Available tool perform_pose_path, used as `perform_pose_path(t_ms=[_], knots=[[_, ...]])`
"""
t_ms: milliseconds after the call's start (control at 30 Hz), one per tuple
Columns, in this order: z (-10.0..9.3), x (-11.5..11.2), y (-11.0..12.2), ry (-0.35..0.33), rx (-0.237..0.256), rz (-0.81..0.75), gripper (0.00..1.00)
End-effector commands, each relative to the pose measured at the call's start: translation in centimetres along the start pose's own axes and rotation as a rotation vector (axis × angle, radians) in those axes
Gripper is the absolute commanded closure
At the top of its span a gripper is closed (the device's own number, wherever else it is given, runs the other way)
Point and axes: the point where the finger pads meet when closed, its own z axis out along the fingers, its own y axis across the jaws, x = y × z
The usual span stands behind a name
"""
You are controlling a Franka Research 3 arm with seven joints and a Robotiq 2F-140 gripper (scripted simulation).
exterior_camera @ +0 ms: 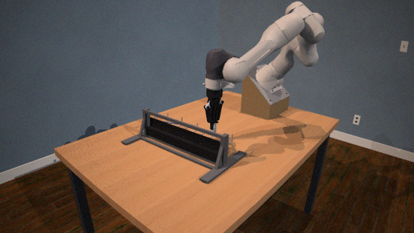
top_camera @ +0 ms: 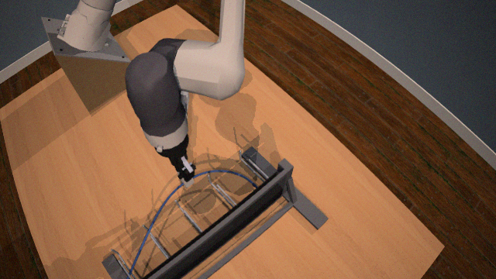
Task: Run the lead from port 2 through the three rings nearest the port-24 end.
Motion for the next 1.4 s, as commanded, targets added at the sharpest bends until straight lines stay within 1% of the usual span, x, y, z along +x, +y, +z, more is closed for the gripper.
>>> perform_pose_path(t_ms=[0, 833, 1200, 1367], knots=[[0.1, 0.1, 0.1, 0.001, -0.001, -0.006, 1.0], [0.0, 0.1, 0.1, 0.001, -0.001, -0.006, 1.0], [-0.8, 0.1, 0.1, 0.001, -0.001, -0.006, 1.0], [-1.7, 0.1, 0.1, 0.001, -0.001, -0.006, 1.0]])
